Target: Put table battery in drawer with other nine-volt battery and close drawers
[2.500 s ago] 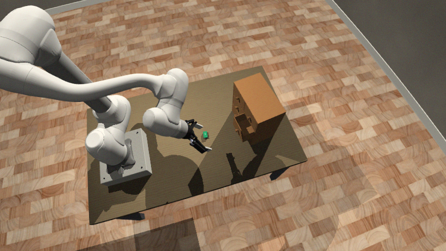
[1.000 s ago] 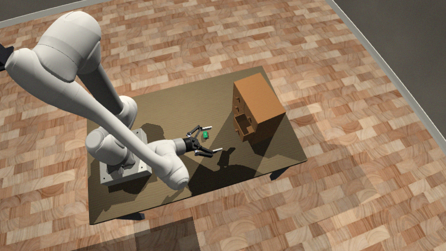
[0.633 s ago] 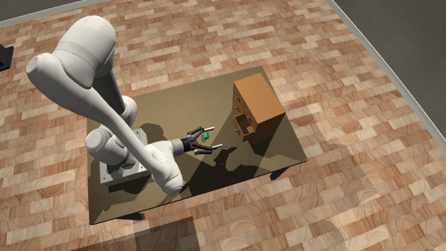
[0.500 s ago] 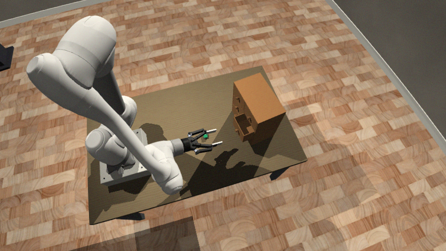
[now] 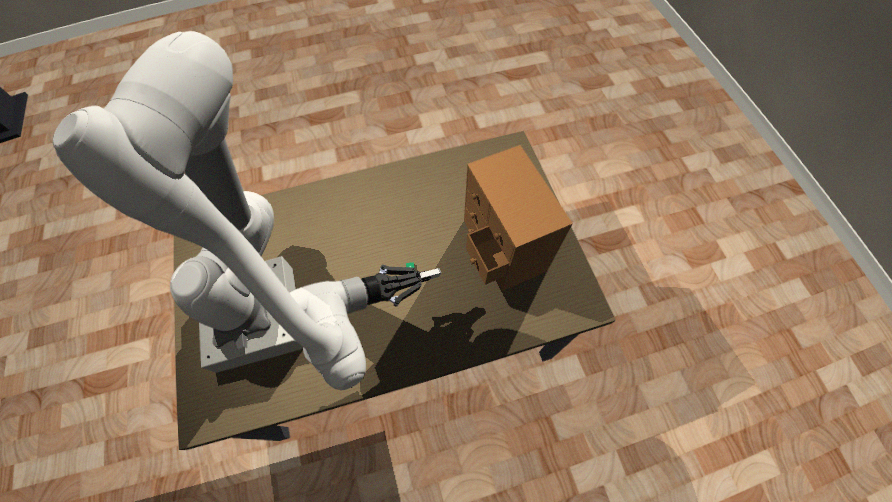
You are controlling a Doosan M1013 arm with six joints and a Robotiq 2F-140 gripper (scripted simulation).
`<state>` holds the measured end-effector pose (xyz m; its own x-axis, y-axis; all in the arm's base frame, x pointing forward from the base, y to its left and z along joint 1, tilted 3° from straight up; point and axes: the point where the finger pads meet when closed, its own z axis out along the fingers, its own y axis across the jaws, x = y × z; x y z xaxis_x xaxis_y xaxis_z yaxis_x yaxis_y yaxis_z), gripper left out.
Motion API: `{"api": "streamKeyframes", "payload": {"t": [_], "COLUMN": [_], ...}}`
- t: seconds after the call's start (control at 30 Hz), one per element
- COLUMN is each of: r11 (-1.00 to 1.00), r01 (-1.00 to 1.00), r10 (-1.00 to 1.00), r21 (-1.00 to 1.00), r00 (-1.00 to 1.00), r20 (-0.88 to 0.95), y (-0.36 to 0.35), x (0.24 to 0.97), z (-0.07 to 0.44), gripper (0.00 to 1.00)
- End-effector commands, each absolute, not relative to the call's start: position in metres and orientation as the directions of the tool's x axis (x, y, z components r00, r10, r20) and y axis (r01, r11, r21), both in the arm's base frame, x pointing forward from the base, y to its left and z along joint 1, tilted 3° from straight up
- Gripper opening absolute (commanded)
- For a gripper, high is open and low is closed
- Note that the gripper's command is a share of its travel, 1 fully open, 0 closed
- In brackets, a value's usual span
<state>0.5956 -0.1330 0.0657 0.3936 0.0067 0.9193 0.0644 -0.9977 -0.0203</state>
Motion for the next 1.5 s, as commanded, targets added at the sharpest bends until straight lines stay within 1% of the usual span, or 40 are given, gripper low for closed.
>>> {"api": "streamKeyframes", "payload": {"t": [0.0,0.27,0.77,1.47], "r11": [-0.998,-0.998,-0.998,-0.998], "r01": [0.064,0.064,0.064,0.064], "r10": [0.007,0.007,0.007,0.007], "r21": [-0.02,-0.02,-0.02,-0.02], "r00": [0.393,0.393,0.393,0.393], "r20": [0.919,0.919,0.919,0.919], "y": [-0.133,-0.132,-0.129,-0.128], "x": [0.597,0.605,0.65,0.659], "z": [0.065,0.062,0.046,0.042], "gripper": [0.0,0.0,0.0,0.0]}}
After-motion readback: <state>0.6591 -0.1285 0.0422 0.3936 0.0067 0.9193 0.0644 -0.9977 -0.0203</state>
